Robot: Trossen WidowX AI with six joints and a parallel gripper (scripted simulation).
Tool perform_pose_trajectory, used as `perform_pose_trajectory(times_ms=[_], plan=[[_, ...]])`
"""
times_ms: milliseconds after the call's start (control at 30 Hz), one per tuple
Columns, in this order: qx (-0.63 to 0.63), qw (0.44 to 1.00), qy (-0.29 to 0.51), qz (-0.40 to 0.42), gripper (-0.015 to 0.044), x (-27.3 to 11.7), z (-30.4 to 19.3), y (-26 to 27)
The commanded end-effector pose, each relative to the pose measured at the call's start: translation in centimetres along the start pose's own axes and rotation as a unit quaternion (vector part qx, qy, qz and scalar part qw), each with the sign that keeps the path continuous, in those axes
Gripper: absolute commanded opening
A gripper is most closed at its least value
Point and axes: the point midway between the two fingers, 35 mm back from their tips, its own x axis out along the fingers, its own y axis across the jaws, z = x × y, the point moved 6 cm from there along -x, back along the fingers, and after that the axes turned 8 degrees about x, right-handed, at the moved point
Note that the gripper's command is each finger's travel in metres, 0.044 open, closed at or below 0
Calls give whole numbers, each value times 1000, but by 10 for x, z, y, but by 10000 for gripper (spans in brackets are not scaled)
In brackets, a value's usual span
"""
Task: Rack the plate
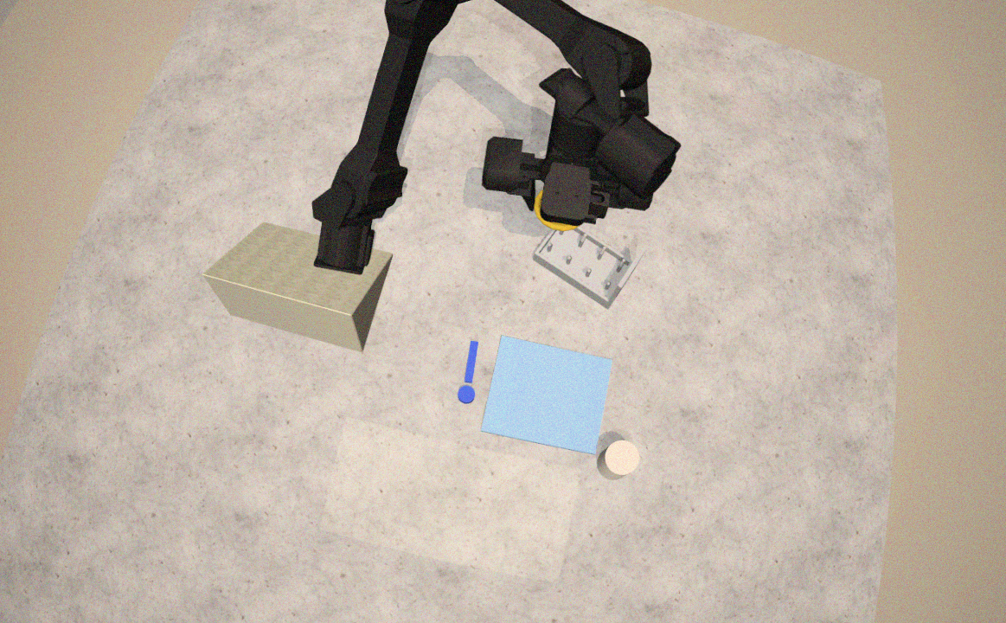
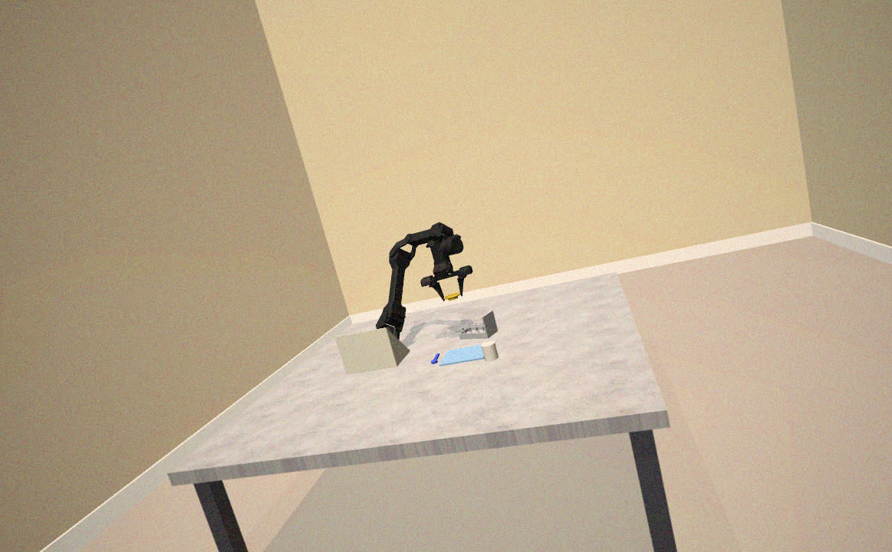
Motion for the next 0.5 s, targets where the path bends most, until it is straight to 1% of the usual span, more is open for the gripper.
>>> perform_pose_trajectory(times_ms=[0, 300, 467], plan=[[67, 998, 1, 4, 0, 1, -13, -11], [217, 976, 2, 9, 0, 5, -37, -34], [228, 973, 2, 10, 0, 5, -39, -36]])
